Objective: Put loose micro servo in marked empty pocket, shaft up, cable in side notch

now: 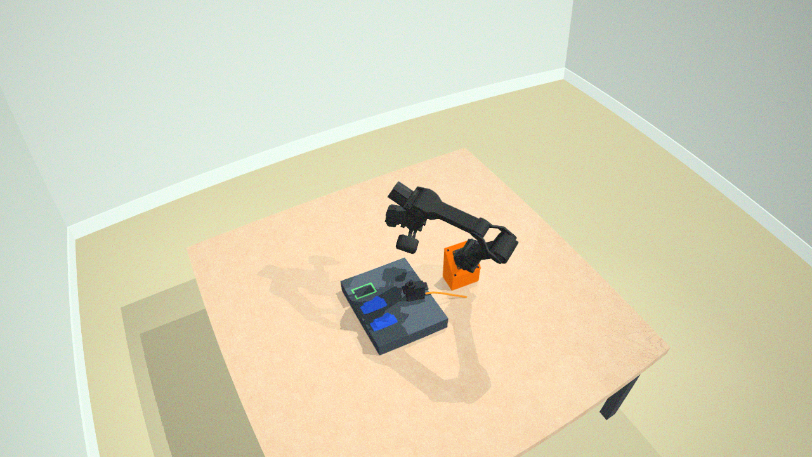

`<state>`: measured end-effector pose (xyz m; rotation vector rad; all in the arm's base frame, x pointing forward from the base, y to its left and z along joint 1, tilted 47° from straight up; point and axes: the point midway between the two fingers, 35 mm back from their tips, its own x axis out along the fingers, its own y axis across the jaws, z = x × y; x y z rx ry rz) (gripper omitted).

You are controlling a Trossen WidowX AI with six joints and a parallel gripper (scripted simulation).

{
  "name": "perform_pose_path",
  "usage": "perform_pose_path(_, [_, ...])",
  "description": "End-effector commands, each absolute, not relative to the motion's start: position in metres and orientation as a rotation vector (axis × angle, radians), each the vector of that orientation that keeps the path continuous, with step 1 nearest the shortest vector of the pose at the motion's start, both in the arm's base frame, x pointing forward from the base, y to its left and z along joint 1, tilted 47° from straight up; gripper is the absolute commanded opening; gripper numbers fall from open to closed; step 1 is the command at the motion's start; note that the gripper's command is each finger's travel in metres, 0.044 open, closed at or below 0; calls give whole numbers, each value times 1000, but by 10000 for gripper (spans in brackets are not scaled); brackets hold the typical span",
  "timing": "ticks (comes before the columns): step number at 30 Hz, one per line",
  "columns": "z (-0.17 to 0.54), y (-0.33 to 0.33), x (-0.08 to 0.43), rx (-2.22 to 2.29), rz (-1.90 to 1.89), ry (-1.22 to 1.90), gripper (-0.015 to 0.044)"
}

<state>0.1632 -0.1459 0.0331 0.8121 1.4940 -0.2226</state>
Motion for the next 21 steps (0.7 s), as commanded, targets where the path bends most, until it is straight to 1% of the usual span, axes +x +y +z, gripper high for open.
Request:
perform_pose_path(1, [41, -114, 170, 802, -38, 1519, 440])
perform_pose_path(15, [79, -28, 180, 786, 463, 1531, 440])
perform_pose_path(21, [81, -24, 181, 787, 485, 1529, 440])
